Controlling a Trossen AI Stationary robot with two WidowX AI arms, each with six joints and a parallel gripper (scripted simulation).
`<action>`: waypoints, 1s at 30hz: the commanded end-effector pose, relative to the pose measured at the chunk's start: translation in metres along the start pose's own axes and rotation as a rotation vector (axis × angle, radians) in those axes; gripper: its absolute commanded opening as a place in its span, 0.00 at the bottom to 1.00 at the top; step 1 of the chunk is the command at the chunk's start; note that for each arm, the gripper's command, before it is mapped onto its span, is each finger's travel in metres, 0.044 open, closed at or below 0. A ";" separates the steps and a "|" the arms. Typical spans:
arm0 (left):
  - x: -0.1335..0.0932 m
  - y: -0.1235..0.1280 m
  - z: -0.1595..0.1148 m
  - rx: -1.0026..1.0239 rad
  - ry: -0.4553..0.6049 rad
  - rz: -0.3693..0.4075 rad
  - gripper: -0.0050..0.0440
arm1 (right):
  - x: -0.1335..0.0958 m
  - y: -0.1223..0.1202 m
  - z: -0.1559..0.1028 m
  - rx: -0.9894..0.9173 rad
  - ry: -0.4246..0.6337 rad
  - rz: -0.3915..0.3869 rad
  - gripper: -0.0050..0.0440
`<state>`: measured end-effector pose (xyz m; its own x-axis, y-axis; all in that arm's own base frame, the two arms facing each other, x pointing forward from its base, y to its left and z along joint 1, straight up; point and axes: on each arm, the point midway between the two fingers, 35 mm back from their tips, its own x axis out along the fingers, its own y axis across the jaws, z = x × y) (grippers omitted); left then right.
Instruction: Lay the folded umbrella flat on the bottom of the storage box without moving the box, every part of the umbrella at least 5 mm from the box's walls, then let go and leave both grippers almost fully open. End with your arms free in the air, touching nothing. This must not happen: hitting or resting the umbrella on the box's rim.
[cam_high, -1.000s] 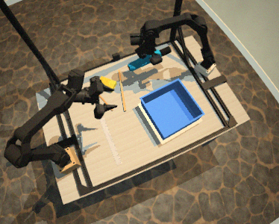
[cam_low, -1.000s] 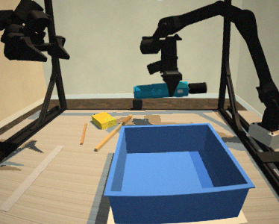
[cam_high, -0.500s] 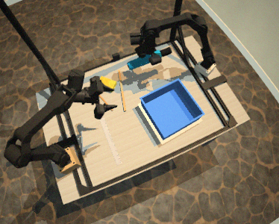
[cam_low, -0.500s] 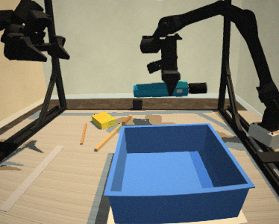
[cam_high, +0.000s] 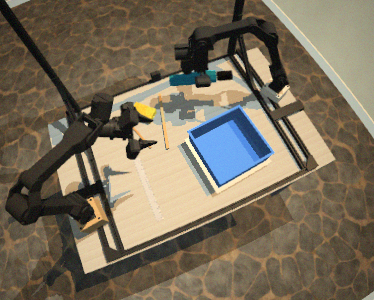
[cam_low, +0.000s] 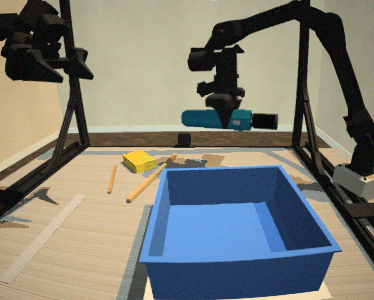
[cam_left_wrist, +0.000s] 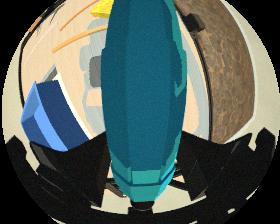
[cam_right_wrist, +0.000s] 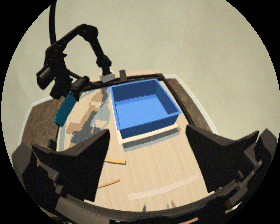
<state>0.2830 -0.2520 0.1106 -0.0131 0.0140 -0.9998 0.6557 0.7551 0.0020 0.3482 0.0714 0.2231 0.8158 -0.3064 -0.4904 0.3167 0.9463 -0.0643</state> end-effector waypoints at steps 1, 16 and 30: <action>-0.006 -0.001 0.002 0.079 -0.019 -0.001 0.10 | -0.001 0.000 0.001 0.002 -0.003 0.001 0.92; -0.006 -0.001 0.002 0.352 -0.019 0.002 0.10 | -0.001 0.000 0.001 0.002 -0.003 0.001 0.92; -0.010 0.062 0.002 0.330 -0.034 -0.003 0.10 | -0.001 0.000 0.001 0.002 -0.003 0.001 0.92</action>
<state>0.3084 -0.2221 0.1129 -0.0120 0.0079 -0.9999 0.8689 0.4949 -0.0066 0.3482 0.0712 0.2233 0.8159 -0.3073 -0.4898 0.3177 0.9460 -0.0644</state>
